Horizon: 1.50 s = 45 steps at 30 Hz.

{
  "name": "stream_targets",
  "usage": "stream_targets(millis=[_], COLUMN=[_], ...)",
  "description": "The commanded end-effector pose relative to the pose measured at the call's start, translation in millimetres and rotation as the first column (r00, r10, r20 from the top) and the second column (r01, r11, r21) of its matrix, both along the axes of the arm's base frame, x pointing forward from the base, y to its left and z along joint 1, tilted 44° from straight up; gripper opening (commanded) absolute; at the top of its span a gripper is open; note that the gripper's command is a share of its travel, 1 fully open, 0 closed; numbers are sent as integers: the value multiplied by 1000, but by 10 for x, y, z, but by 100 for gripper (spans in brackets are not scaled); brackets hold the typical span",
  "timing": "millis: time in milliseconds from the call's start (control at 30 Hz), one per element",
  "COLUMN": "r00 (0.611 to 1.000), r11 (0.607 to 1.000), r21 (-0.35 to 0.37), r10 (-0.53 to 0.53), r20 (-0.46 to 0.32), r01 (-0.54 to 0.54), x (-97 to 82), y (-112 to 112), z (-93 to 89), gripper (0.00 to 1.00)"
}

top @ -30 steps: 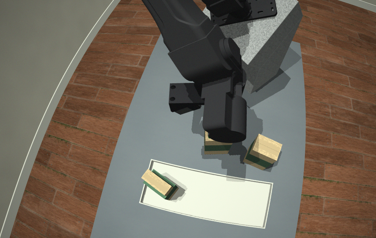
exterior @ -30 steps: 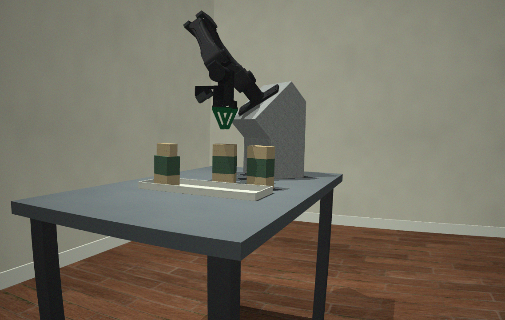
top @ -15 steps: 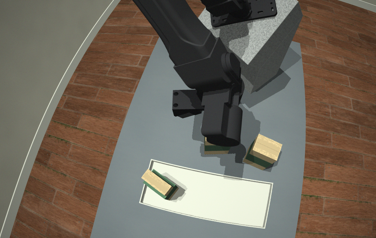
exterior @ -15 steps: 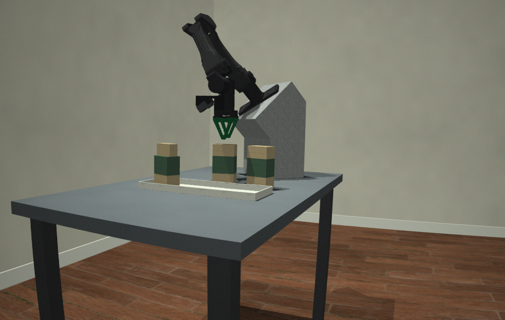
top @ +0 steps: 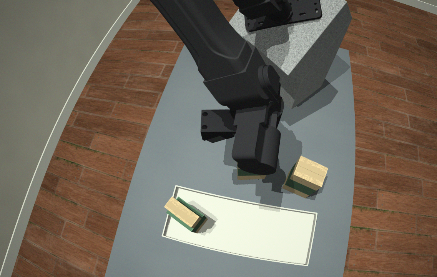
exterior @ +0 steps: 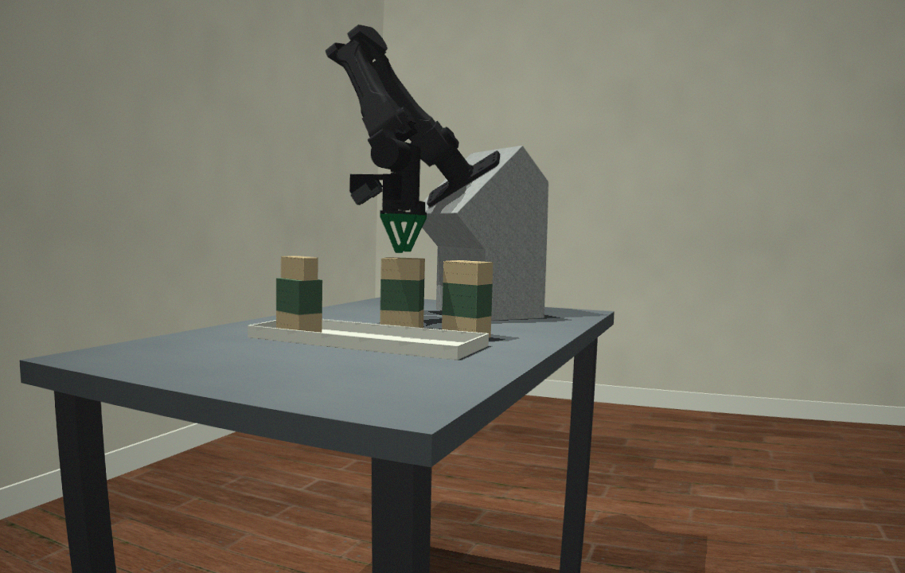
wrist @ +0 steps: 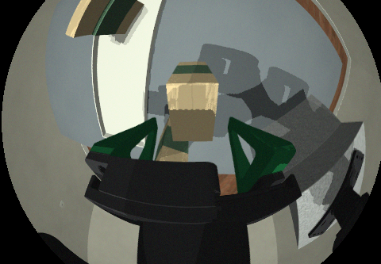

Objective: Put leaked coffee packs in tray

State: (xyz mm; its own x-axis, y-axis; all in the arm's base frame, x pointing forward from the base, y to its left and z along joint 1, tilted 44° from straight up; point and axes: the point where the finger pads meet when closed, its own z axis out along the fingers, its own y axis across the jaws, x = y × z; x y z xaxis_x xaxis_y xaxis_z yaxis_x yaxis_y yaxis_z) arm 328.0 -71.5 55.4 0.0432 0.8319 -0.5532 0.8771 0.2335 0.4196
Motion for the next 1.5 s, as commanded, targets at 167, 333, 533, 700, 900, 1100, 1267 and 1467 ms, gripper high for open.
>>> stream_targets(millis=[167, 333, 533, 700, 900, 1100, 1267, 1467], r00=[1000, 1000, 1000, 1000, 1000, 1000, 1000, 1000], r11=[1000, 1000, 1000, 1000, 1000, 1000, 1000, 1000], r21=[-5, -5, -5, -5, -5, -5, -5, -5], r10=[13, 13, 13, 13, 13, 13, 13, 13], r20=[3, 3, 3, 3, 2, 0, 0, -3], r01=[-13, -13, -13, -13, -13, -13, -13, -13], x=[2, 2, 2, 2, 6, 11, 11, 22], y=[31, 31, 31, 31, 38, 44, 44, 34], z=[19, 19, 19, 19, 14, 7, 7, -29], gripper=[79, 79, 79, 79, 79, 79, 79, 79])
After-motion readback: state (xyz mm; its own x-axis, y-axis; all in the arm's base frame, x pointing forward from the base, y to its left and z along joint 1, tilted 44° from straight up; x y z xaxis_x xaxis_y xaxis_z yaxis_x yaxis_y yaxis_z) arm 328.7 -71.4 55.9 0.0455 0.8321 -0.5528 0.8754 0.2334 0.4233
